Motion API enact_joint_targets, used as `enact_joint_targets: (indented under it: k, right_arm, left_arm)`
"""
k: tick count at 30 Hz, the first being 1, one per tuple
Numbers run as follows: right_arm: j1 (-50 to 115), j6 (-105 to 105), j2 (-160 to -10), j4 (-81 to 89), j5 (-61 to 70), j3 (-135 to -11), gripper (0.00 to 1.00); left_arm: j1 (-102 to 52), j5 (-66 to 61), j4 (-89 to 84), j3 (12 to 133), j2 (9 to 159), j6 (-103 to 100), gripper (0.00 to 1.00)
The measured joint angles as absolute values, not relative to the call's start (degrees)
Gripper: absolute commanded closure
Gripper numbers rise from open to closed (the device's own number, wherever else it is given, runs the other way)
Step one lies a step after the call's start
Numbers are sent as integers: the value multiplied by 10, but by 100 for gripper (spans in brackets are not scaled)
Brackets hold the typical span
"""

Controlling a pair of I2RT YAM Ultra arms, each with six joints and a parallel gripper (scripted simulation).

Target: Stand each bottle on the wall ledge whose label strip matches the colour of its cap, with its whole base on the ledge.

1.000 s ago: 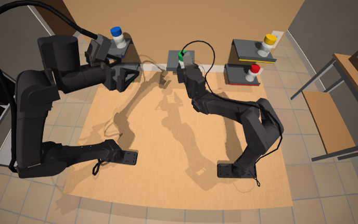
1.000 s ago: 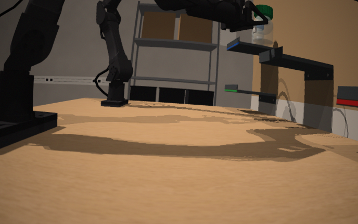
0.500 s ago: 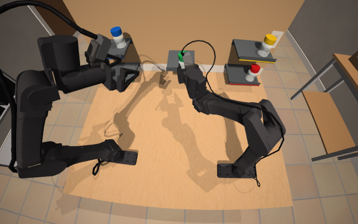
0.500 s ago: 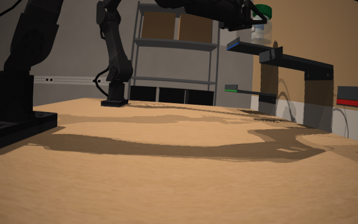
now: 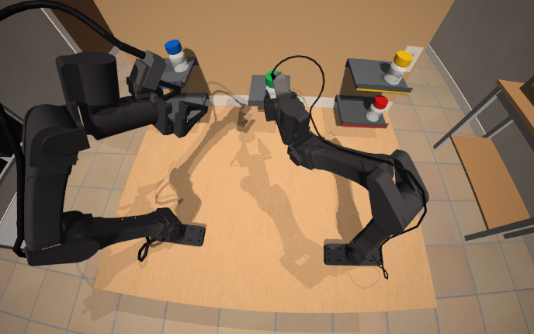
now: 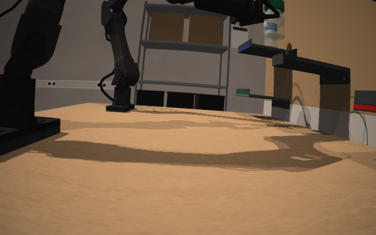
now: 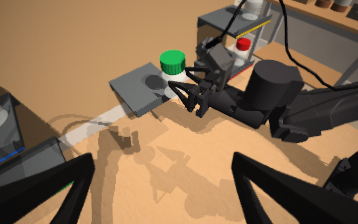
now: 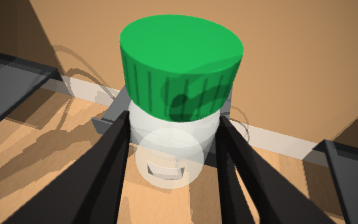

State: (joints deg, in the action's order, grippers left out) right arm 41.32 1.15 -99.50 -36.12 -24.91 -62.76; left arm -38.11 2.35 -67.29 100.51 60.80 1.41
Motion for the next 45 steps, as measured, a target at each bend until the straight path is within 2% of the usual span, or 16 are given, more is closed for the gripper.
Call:
enact_joint_targets:
  k: [24,45]
  right_arm:
    - [374,5,-1147,-356,-213,-814,50]
    - [370,6,-1157,-354,-211,-822,50]
  left_arm:
    - [-381,23,-673,1005,608,14,0]
    - [-381,23,-673,1005,608,14,0]
